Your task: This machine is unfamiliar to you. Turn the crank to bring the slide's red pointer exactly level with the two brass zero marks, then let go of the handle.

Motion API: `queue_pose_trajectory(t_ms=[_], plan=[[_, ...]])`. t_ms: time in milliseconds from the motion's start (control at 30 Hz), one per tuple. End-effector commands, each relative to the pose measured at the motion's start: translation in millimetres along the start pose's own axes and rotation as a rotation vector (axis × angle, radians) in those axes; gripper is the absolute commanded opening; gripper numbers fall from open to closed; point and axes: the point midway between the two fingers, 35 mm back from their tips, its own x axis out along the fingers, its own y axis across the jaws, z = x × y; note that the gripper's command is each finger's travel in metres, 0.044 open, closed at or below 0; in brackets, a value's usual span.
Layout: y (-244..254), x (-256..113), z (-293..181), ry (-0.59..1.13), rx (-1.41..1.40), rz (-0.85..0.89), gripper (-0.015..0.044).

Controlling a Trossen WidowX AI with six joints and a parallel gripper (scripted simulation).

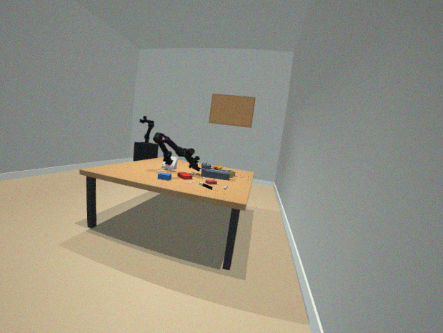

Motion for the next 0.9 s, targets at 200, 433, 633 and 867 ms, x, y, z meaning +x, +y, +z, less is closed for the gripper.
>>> queue_pose_trajectory(t_ms=[200,433,633,867], plan=[[-10.6,1.7,-1.7,0.012,0.01,-0.021,0.0],[-12.4,1.5,-1.5,0.012,0.01,-0.021,0.0],[-13.9,1.3,-1.4,0.012,0.01,-0.021,0.0],[-15.5,1.1,-1.2,0.012,0.01,-0.021,0.0]])
